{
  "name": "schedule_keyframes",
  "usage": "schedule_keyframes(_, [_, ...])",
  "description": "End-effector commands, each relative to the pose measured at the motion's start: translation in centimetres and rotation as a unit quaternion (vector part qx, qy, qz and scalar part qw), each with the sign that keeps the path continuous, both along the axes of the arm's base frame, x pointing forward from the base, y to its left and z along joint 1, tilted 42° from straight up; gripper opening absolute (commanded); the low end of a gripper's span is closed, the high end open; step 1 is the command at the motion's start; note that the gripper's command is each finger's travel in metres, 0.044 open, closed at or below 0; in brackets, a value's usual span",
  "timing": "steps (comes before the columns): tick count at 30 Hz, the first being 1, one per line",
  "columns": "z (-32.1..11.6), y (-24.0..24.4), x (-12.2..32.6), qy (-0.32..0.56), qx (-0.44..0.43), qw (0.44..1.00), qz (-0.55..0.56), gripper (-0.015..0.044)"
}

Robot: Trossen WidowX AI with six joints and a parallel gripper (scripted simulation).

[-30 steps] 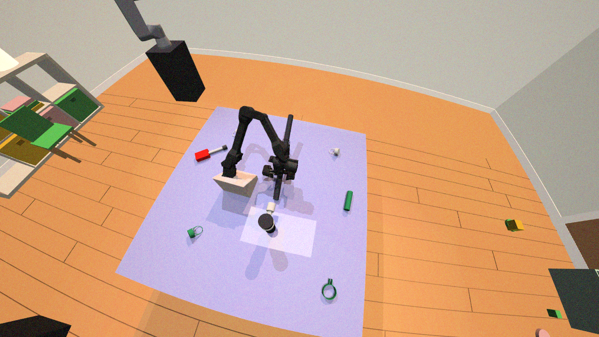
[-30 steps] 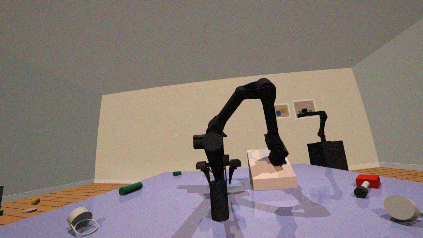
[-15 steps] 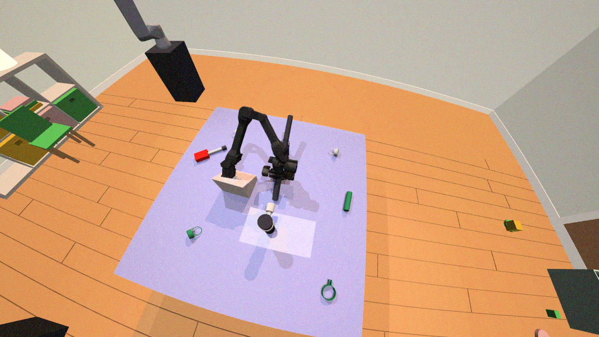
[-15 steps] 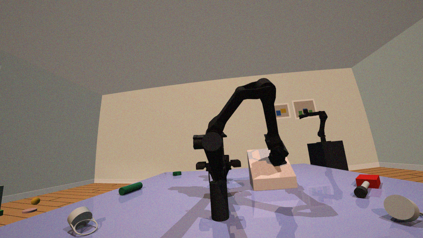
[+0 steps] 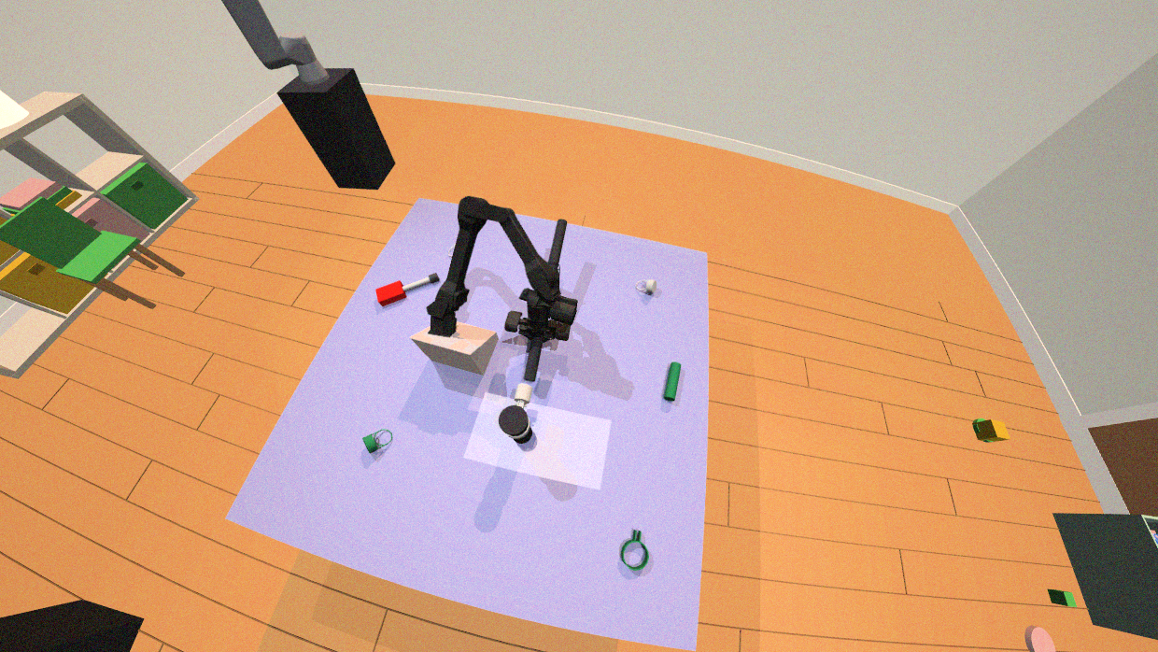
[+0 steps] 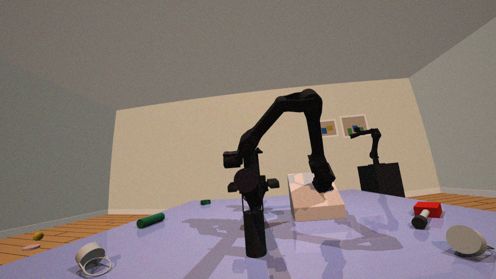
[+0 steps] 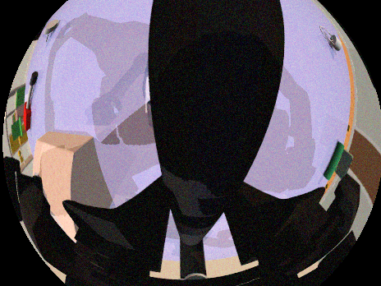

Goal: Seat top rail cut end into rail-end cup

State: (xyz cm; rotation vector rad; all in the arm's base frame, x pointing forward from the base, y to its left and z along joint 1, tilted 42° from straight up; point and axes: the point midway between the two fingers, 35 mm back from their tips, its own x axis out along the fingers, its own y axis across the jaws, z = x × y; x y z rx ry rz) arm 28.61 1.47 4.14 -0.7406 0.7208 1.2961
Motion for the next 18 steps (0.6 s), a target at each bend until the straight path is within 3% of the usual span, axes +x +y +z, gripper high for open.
schedule_keyframes(1, [1.5, -3.2, 0.0, -0.003, -0.063, 0.998, -0.007, 0.0])
schedule_keyframes(5, [2.5, -5.4, -0.6, 0.006, -0.11, 0.994, -0.007, 0.0])
schedule_keyframes(18, [2.4, -5.2, -0.6, 0.008, -0.106, 0.994, -0.007, 0.0])
